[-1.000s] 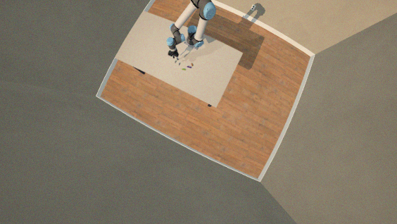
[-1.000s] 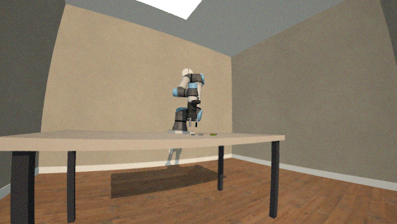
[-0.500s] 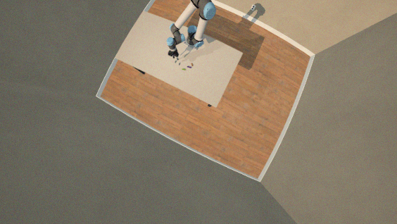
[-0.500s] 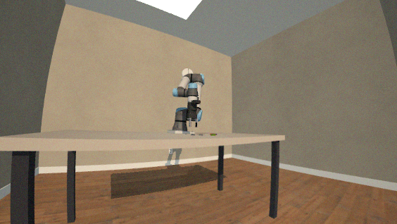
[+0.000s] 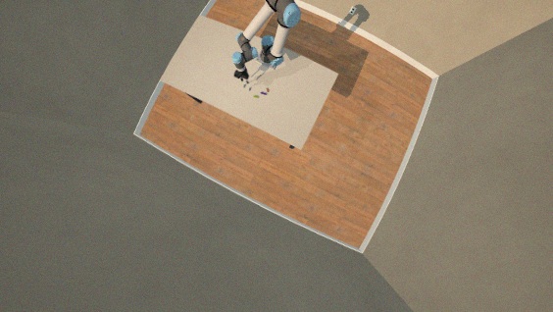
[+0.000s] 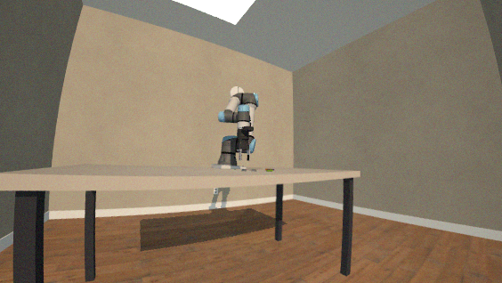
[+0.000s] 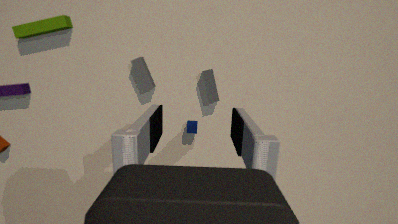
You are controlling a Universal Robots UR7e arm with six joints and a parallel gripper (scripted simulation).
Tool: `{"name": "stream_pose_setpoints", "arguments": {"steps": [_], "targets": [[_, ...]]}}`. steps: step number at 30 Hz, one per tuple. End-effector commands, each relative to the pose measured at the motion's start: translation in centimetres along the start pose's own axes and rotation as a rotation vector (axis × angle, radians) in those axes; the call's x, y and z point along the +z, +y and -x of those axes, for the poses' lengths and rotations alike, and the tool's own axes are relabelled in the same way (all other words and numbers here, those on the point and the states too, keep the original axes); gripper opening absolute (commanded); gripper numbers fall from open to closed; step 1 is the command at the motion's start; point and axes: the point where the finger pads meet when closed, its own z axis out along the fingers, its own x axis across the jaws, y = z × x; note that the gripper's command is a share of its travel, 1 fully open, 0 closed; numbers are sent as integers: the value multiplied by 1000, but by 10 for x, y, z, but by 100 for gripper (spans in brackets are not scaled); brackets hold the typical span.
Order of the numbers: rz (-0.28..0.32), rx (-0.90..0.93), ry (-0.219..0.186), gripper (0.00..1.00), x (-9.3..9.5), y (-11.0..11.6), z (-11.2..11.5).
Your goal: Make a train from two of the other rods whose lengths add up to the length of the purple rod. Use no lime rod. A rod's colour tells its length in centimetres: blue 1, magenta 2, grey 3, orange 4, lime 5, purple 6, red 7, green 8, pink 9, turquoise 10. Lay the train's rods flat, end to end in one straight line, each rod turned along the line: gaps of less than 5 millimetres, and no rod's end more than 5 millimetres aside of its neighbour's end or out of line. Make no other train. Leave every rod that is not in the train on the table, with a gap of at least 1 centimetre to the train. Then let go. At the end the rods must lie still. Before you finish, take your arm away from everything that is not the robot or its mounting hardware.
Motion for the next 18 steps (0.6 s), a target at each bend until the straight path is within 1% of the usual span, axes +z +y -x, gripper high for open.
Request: {"name": "stream_pose_setpoints", "arguments": {"steps": [1, 13, 18], "targets": [[-1, 0, 1, 100, 0, 0, 0], [-1, 1, 1, 100, 0, 0, 0], [-1, 32, 1, 100, 0, -1, 1]]}}
